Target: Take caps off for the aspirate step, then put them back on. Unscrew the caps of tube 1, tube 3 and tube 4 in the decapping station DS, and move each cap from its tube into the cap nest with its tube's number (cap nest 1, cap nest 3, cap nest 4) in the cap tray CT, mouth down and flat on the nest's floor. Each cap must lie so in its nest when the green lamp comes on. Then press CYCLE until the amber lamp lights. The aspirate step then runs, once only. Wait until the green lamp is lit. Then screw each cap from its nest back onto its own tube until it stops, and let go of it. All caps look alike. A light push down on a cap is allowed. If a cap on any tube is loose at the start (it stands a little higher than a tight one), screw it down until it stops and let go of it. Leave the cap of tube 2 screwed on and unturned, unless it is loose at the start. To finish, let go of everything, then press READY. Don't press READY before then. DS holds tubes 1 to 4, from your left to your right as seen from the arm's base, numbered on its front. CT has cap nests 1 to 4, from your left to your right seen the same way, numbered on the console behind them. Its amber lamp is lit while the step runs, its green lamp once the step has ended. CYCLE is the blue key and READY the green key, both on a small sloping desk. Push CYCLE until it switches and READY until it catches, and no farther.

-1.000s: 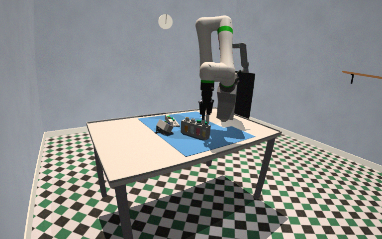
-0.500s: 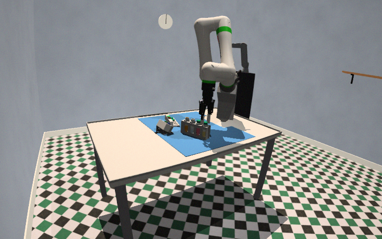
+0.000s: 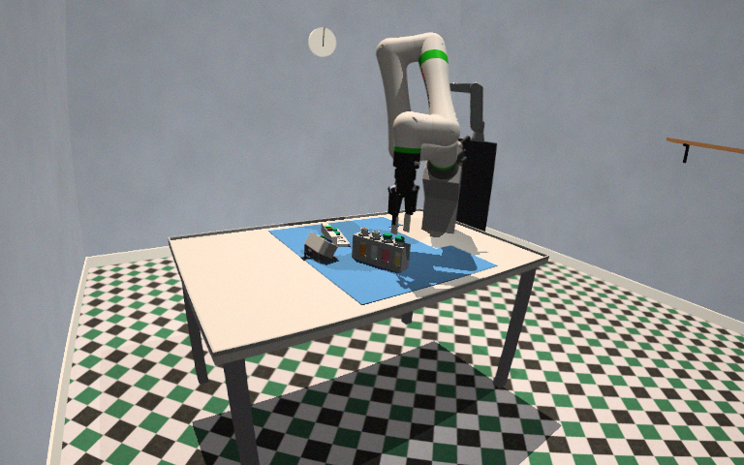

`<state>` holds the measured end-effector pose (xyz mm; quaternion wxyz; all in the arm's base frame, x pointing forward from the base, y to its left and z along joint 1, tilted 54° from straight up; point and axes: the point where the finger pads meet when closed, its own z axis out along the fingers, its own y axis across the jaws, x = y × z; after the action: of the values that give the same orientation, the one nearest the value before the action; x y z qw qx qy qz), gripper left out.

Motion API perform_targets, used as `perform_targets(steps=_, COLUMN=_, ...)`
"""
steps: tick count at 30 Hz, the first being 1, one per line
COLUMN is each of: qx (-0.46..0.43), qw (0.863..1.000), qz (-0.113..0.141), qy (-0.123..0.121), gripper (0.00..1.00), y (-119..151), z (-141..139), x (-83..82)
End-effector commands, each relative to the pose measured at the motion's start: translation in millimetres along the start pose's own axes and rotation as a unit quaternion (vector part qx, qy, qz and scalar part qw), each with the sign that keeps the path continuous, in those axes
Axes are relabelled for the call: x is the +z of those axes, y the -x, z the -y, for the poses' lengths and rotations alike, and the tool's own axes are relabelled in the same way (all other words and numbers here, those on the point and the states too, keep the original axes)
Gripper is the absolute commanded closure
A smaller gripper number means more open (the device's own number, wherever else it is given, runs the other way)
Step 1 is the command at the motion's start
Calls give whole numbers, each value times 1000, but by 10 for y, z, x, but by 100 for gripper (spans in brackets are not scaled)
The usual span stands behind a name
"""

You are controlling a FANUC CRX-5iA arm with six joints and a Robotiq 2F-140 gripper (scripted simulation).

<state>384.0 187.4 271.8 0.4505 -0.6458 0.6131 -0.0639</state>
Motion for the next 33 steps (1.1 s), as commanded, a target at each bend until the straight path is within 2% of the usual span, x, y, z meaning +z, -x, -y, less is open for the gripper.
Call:
perform_targets(steps=1, qx=0, qw=1000, qz=0, qy=0, gripper=65, y=3, z=-4, x=-145)
perform_targets(steps=5, qx=0, qw=1000, qz=0, qy=0, gripper=65, y=3, z=-4, x=-155)
perform_targets(steps=6, qx=-42, qw=999, qz=0, qy=0, gripper=71, y=-80, z=-5, x=-155)
perform_targets(steps=8, qx=-125, qw=992, qz=0, qy=0, gripper=71, y=-247, z=-8, x=-155)
perform_targets(steps=10, qx=-125, qw=992, qz=0, qy=0, gripper=71, y=-247, z=-8, x=-155)
perform_targets(steps=11, qx=-166, qw=986, qz=0, qy=0, gripper=71, y=-330, z=-10, x=-155)
perform_targets(steps=14, qx=-207, qw=978, qz=0, qy=0, gripper=71, y=-414, z=-12, x=-155)
perform_targets(steps=15, qx=-245, qw=969, qz=-1, qy=0, gripper=71, y=-497, z=-13, x=-156)
perform_targets(steps=16, qx=-247, qw=969, qz=0, qy=0, gripper=71, y=-497, z=-13, x=-156)
perform_targets(steps=17, qx=-282, qw=959, qz=-1, qy=-1, gripper=71, y=-580, z=-15, x=-156)
perform_targets(steps=19, qx=-288, qw=958, qz=0, qy=0, gripper=71, y=-580, z=-15, x=-156)
perform_targets(steps=20, qx=-327, qw=945, qz=0, qy=0, gripper=71, y=-664, z=-17, x=-156)
perform_targets(steps=21, qx=-327, qw=945, qz=0, qy=0, gripper=71, y=-664, z=-17, x=-156)
perform_targets(steps=22, qx=-365, qw=931, qz=-1, qy=0, gripper=71, y=-747, z=-18, x=-156)
perform_targets(steps=23, qx=-366, qw=930, qz=0, qy=0, gripper=71, y=-747, z=-18, x=-156)
perform_targets(steps=24, qx=-397, qw=918, qz=-3, qy=-1, gripper=71, y=-830, z=-20, x=-156)
perform_targets(steps=27, qx=-405, qw=914, qz=0, qy=0, gripper=71, y=-830, z=-20, x=-156)
perform_targets(steps=28, qx=-443, qw=897, qz=0, qy=0, gripper=71, y=-914, z=-21, x=-156)
perform_targets(steps=29, qx=-443, qw=897, qz=0, qy=0, gripper=71, y=-914, z=-21, x=-156)
perform_targets(steps=30, qx=-479, qw=878, qz=0, qy=0, gripper=71, y=-997, z=-23, x=-156)
perform_targets(steps=32, qx=-479, qw=878, qz=0, qy=0, gripper=71, y=-997, z=-23, x=-156)
perform_targets(steps=33, qx=-516, qw=857, qz=0, qy=0, gripper=71, y=-1080, z=-25, x=-156)
